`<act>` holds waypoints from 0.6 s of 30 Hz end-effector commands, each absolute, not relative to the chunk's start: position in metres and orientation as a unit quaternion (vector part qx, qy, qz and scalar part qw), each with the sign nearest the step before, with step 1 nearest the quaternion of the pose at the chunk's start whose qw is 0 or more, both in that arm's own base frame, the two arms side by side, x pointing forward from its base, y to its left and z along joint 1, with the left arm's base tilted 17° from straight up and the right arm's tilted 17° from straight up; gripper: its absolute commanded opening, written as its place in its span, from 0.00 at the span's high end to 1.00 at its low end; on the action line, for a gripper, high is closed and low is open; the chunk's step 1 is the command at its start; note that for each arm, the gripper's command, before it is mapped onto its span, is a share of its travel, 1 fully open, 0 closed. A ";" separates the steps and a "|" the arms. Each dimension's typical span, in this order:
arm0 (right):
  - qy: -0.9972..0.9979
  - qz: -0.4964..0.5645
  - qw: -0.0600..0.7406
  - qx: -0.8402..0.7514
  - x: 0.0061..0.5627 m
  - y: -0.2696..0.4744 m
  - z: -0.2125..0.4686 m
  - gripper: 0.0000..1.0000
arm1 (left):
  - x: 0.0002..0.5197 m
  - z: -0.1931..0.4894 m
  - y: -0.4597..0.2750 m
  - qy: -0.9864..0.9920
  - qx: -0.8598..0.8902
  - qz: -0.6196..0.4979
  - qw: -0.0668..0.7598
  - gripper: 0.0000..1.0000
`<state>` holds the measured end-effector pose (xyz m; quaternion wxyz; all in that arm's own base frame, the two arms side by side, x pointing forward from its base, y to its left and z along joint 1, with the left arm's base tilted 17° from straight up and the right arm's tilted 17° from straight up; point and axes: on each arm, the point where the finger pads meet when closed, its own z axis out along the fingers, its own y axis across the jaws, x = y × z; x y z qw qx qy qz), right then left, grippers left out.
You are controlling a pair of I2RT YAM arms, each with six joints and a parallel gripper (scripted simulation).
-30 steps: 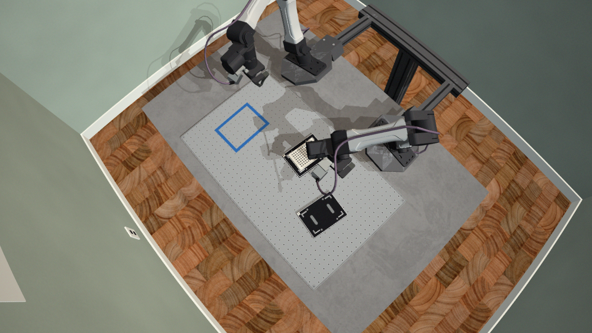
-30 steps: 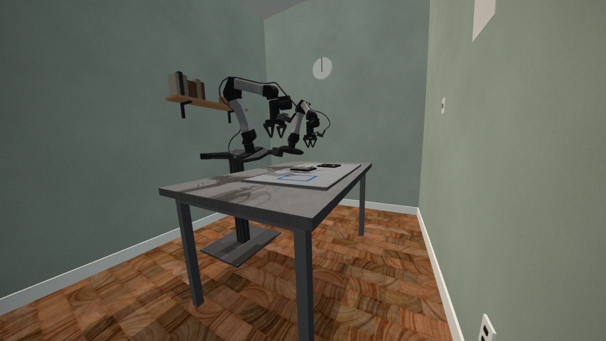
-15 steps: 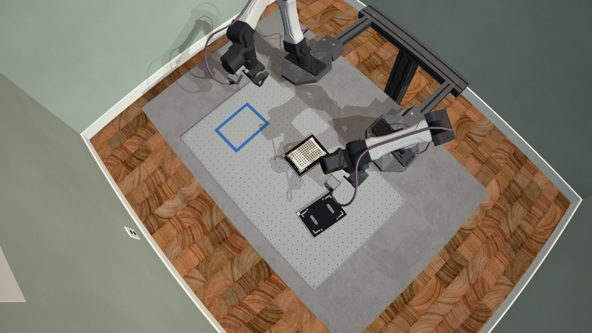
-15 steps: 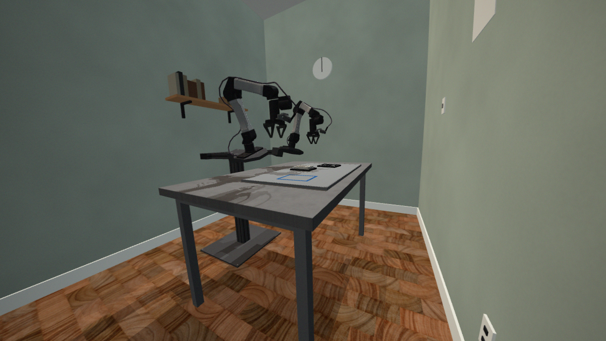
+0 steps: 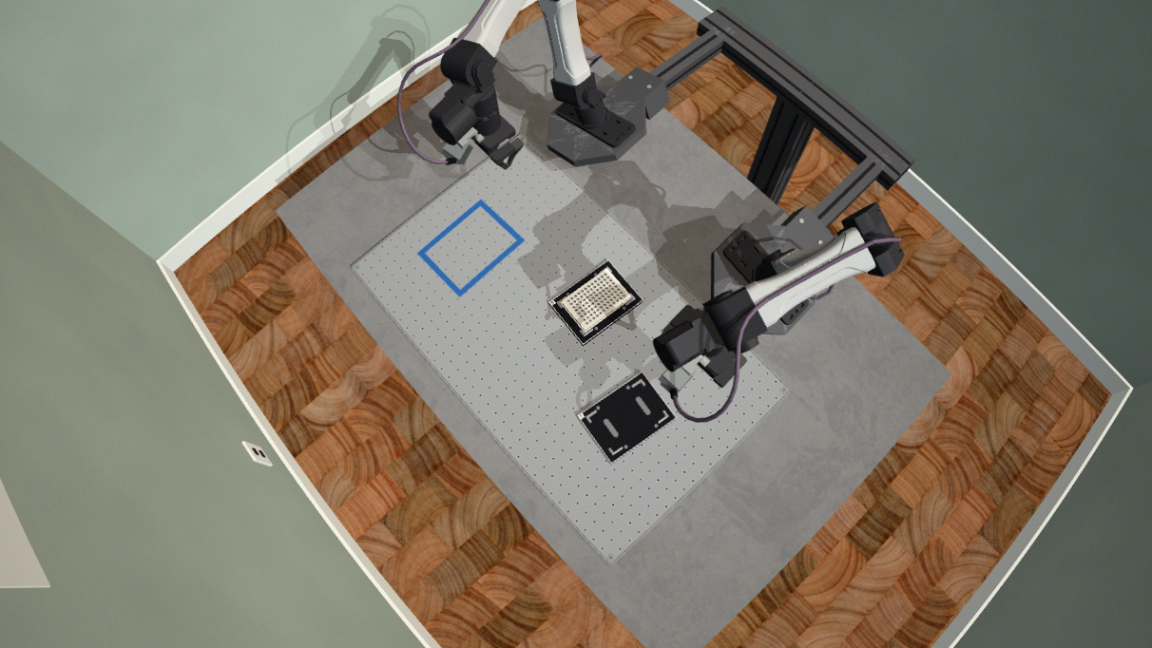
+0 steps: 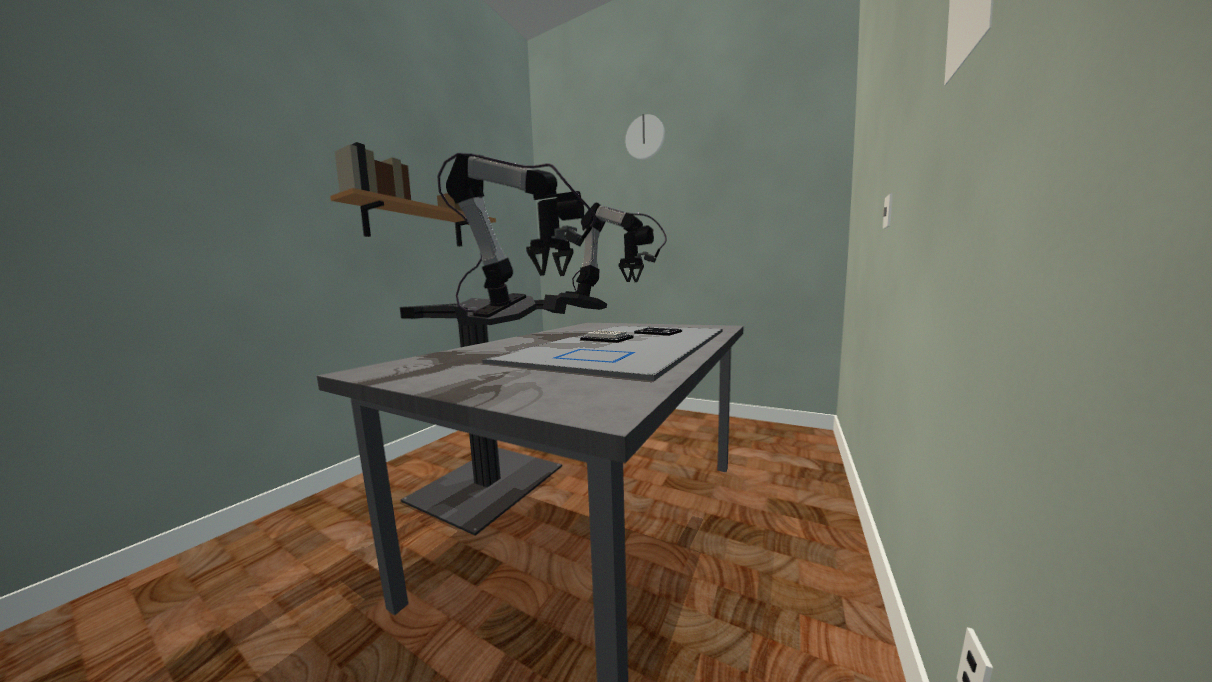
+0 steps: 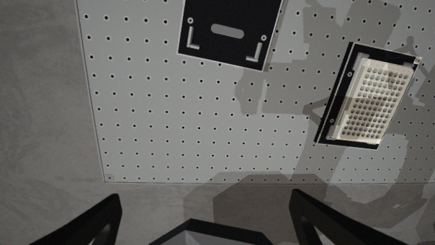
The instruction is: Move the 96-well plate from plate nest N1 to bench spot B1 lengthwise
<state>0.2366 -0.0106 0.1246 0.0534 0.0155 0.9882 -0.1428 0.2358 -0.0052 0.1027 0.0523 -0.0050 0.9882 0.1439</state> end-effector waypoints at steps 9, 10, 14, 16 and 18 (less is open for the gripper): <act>0.988 -0.150 0.029 0.014 0.226 -0.013 0.116 0.00 | 0.228 0.123 0.019 0.989 0.017 0.143 0.032 0.00; 0.988 -0.150 0.029 0.014 0.226 -0.013 0.116 0.00 | 0.228 0.123 0.019 0.989 0.017 0.143 0.032 0.00; 0.988 -0.150 0.029 0.014 0.226 -0.013 0.116 0.00 | 0.228 0.123 0.019 0.989 0.017 0.146 0.032 0.00; 0.988 -0.150 0.029 0.014 0.226 -0.013 0.116 0.00 | 0.231 0.125 0.018 0.988 0.016 0.146 0.044 0.00; 0.988 -0.150 0.029 0.014 0.226 -0.013 0.116 0.00 | 0.231 0.125 0.018 0.988 0.016 0.146 0.044 0.00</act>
